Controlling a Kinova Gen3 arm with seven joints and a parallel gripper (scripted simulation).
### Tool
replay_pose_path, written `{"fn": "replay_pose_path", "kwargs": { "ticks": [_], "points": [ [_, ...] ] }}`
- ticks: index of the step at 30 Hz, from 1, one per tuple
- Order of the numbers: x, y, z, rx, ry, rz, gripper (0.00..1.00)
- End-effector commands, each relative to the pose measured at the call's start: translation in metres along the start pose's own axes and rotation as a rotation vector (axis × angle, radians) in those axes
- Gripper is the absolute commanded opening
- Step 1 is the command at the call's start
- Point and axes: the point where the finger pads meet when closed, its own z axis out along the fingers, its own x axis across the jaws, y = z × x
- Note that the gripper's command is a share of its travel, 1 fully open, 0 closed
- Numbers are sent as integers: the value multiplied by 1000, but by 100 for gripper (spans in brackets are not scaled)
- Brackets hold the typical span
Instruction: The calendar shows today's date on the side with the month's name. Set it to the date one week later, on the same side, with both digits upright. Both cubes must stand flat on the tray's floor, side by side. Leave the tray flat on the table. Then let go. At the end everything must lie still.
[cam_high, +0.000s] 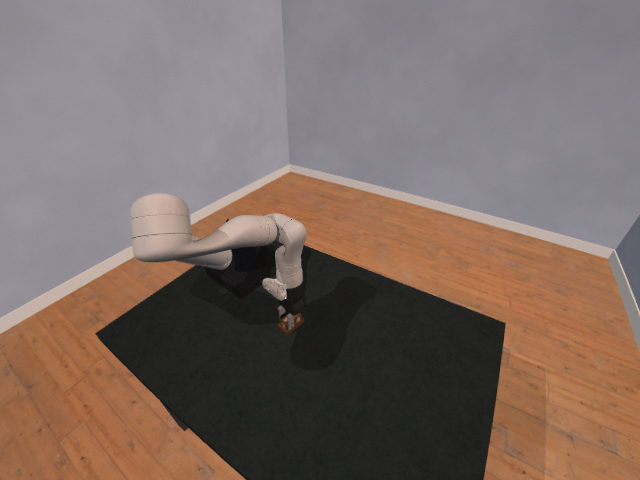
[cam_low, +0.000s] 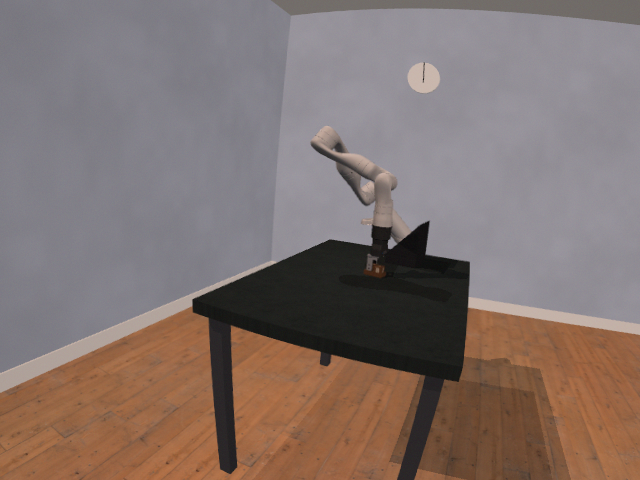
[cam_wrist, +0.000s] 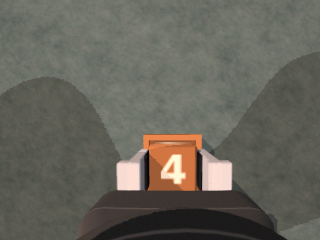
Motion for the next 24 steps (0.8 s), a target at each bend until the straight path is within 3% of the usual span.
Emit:
{"fn": "replay_pose_path", "kwargs": {
  "ticks": [1, 19, 24],
  "points": [
    [0, 0, -1, -1, -2, 0, 60],
    [0, 0, -7, -1, -2, 0, 60],
    [0, 0, -33, -1, -2, 0, 60]
  ]
}}
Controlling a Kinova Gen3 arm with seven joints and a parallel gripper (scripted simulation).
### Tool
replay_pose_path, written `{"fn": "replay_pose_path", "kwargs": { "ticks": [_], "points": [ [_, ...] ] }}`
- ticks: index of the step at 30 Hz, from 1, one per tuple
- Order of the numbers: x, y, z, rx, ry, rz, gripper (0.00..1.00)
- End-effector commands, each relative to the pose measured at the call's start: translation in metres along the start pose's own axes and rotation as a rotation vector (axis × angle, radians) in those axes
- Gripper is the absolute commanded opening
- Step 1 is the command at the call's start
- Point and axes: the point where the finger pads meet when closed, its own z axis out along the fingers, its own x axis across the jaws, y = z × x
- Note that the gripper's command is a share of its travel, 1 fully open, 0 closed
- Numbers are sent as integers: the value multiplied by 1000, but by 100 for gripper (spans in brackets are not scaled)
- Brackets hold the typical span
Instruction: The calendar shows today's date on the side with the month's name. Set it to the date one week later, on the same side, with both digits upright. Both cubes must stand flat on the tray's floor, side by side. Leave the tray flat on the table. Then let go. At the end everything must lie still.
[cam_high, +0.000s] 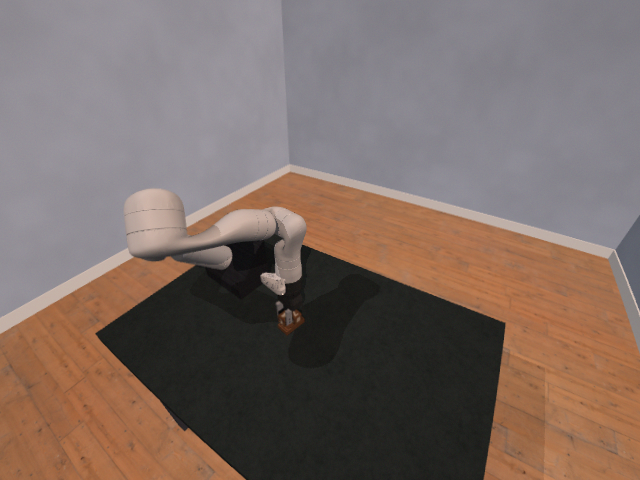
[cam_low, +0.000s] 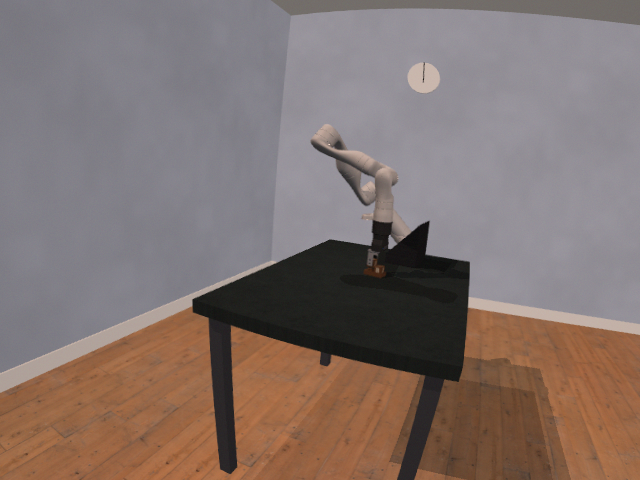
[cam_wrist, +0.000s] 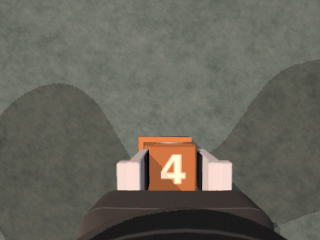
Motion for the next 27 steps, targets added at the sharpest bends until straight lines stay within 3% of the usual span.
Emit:
{"fn": "replay_pose_path", "kwargs": {
  "ticks": [1, 10, 27],
  "points": [
    [-5, 3, -22, -12, -18, 5, 60],
    [-4, 2, -76, -12, -18, 5, 60],
    [-4, 2, -82, -12, -18, 1, 60]
  ]
}}
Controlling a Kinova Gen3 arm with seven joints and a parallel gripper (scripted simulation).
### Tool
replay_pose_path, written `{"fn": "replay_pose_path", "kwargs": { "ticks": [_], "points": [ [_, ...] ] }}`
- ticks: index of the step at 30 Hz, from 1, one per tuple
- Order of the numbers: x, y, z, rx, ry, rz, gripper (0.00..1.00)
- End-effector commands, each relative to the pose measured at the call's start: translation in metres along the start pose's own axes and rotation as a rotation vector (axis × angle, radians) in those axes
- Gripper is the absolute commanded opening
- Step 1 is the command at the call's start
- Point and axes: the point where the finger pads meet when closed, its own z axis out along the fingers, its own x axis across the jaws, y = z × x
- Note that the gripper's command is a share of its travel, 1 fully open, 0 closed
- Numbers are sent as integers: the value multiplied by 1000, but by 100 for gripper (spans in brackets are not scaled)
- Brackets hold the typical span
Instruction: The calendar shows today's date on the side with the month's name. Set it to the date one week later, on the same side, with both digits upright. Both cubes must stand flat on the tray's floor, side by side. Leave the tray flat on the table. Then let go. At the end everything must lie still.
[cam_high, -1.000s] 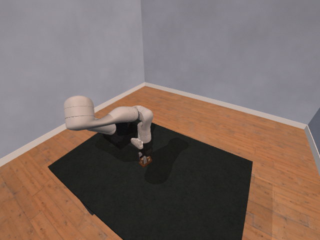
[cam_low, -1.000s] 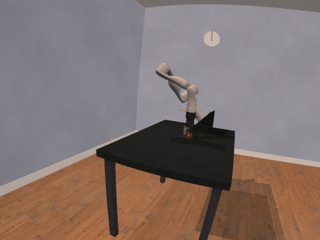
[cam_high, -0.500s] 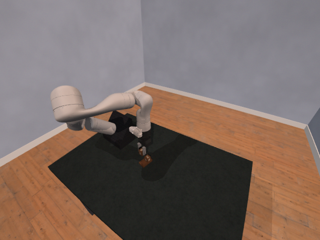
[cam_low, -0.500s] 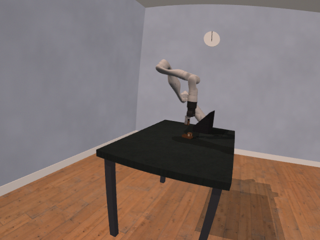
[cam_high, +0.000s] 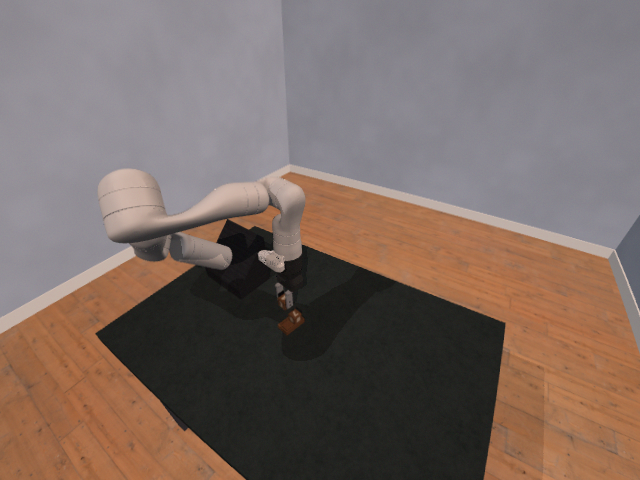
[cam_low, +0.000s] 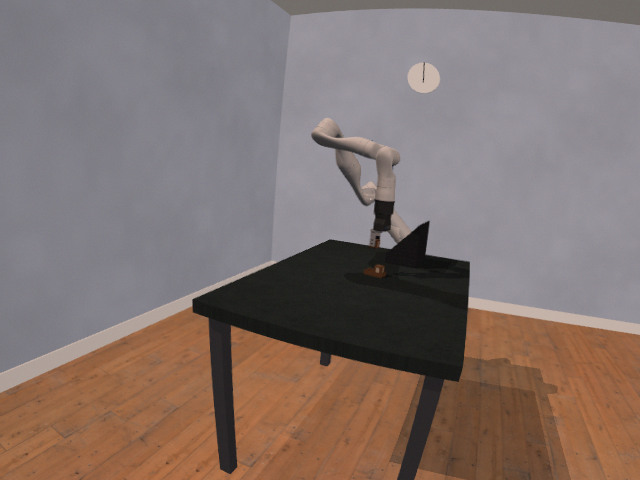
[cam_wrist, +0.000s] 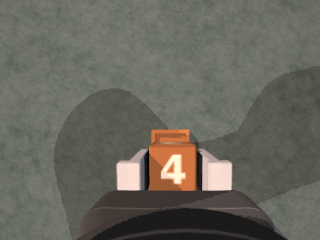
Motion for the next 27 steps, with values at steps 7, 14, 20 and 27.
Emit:
{"fn": "replay_pose_path", "kwargs": {
  "ticks": [7, 14, 20, 27],
  "points": [
    [-1, 1, -2, 2, -4, -30, 60],
    [-3, 9, -1, 6, -6, -151, 60],
    [-5, 17, 0, 10, -6, -266, 60],
    [-8, 36, 1, 15, -6, -531, 60]
  ]
}}
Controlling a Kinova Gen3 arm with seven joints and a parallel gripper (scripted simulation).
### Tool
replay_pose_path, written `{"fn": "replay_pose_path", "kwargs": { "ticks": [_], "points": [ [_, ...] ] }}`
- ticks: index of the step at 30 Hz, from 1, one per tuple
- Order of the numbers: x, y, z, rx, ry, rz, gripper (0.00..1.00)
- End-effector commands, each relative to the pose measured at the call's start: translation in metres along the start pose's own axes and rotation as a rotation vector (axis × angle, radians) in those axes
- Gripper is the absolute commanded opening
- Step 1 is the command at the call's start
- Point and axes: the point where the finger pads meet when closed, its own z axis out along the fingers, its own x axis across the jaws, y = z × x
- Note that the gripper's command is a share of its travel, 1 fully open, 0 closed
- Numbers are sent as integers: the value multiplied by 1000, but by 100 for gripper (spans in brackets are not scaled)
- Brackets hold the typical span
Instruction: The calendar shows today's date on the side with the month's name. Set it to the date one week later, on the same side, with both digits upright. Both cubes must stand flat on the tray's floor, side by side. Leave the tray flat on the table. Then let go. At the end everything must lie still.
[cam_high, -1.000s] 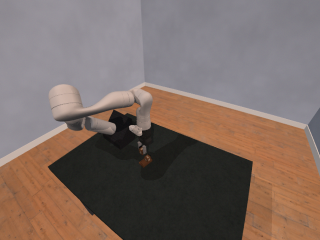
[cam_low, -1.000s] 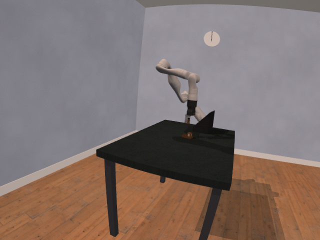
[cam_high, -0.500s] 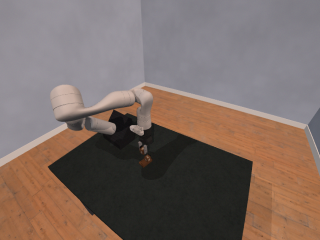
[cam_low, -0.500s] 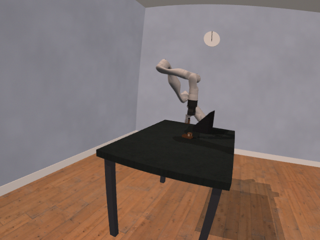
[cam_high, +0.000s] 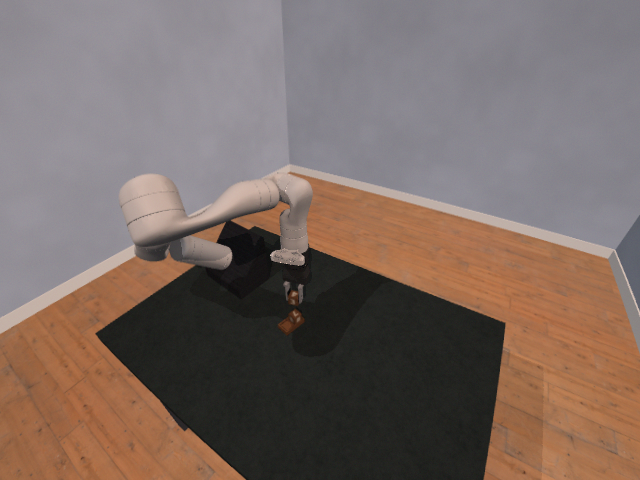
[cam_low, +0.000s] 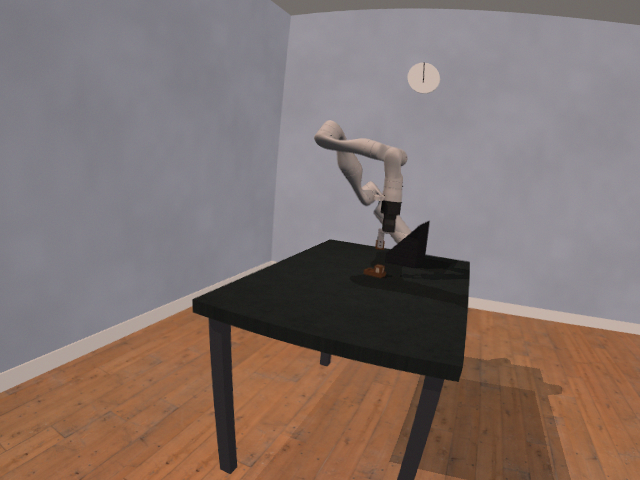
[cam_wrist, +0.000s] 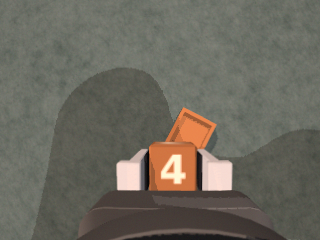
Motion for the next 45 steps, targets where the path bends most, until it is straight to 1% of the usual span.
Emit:
{"fn": "replay_pose_path", "kwargs": {
  "ticks": [1, 7, 9, 17, 24, 26, 30, 35, 45],
  "points": [
    [-3, 11, 3, 0, 7, -90, 60],
    [-14, 30, 5, 0, 7, -356, 60],
    [-14, 30, 5, 0, 7, -356, 60],
    [-25, 57, 7, -5, 5, -690, 60],
    [-32, 76, 8, -11, 2, -914, 60],
    [-32, 76, 8, -11, 2, -914, 60],
    [-34, 84, 8, -13, 0, -999, 60],
    [-35, 90, 8, -16, -1, -1061, 60],
    [-36, 92, 8, -17, -2, -1084, 60]
  ]
}}
